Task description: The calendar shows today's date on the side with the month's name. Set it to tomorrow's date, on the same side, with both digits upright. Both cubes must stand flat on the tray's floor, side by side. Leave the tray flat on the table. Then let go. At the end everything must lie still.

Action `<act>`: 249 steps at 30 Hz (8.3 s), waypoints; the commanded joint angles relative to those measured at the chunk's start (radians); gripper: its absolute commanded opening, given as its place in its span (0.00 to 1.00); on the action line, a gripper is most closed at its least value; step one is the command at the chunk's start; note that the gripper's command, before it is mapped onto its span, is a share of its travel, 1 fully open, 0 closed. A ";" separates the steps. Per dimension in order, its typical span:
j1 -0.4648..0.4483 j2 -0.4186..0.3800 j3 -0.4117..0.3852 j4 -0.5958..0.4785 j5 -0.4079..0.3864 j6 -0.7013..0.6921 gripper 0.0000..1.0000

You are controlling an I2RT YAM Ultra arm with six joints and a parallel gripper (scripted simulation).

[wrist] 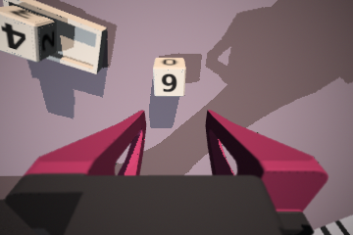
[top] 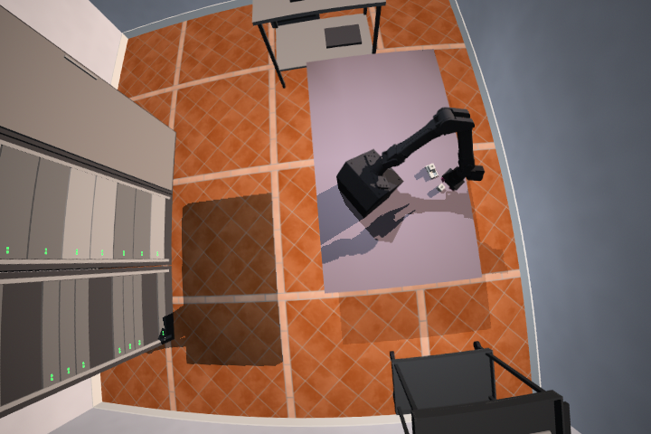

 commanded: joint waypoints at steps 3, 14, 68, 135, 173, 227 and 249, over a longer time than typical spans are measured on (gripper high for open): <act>-0.024 -0.043 0.027 -0.063 -0.020 -0.024 0.47; -0.022 -0.027 0.027 -0.064 -0.020 -0.022 1.00; -0.007 0.015 0.019 -0.029 -0.011 0.016 0.47; 0.061 0.163 0.027 0.139 0.021 0.080 0.47; 0.061 0.163 0.026 0.139 0.020 0.080 0.47; 0.049 0.160 0.002 0.146 0.015 0.068 0.47; 0.047 0.161 -0.004 0.149 0.012 0.066 0.47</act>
